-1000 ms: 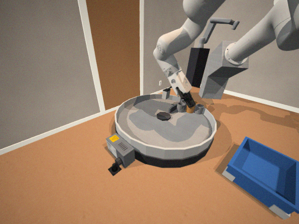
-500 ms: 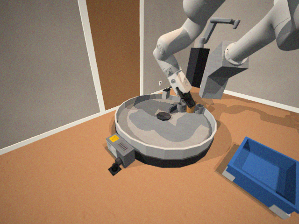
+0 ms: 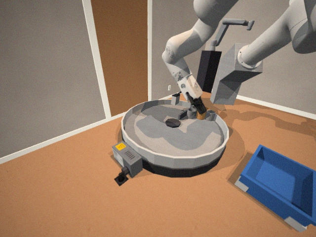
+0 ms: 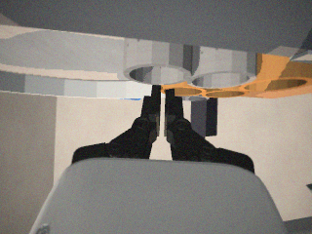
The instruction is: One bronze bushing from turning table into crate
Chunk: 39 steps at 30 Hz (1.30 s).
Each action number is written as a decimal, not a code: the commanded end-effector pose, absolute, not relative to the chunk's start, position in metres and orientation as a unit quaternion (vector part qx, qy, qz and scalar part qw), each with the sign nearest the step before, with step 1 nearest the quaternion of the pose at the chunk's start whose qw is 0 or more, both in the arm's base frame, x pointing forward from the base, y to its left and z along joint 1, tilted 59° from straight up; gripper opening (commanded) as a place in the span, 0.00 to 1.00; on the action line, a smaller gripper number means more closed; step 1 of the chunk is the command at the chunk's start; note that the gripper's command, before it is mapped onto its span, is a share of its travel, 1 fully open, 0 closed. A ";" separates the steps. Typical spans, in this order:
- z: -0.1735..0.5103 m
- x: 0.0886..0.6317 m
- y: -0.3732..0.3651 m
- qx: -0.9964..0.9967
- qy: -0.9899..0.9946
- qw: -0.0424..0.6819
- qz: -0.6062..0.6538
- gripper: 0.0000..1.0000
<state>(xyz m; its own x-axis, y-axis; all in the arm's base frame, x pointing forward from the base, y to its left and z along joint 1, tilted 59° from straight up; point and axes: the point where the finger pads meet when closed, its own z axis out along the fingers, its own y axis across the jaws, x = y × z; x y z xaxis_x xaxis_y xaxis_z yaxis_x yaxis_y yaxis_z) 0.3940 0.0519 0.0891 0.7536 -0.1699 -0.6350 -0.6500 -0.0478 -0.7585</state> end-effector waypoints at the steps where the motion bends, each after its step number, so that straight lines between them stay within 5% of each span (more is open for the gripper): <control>1: 0.098 0.398 0.055 -0.698 0.294 0.624 0.191 0.00; 39: 0.164 0.434 0.076 -0.698 0.294 0.624 0.191 0.00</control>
